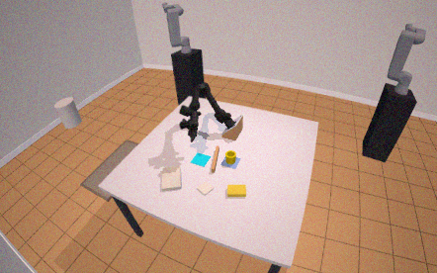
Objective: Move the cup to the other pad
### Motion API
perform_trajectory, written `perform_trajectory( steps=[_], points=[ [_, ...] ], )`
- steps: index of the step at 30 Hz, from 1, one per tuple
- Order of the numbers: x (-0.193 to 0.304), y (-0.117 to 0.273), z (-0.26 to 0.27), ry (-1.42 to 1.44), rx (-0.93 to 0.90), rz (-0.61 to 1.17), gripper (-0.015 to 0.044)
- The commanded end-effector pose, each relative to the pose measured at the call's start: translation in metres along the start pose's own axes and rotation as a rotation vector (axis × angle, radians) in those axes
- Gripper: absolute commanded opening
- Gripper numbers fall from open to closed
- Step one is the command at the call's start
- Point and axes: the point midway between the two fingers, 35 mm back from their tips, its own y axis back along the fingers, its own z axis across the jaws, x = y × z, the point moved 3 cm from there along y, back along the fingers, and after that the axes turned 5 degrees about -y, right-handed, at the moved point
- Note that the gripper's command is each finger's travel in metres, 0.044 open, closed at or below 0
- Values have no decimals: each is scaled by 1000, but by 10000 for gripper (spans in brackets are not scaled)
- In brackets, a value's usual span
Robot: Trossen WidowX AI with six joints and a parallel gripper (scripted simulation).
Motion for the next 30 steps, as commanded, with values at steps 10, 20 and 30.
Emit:
perform_trajectory(
  steps=[10, 20, 30],
  points=[
    [165, -39, -19, -183, 659, 347, 166],
    [246, -26, -42, -43, 1074, 135, 166],
    [245, -25, -43, -39, 1079, 128, 166]
  ],
)
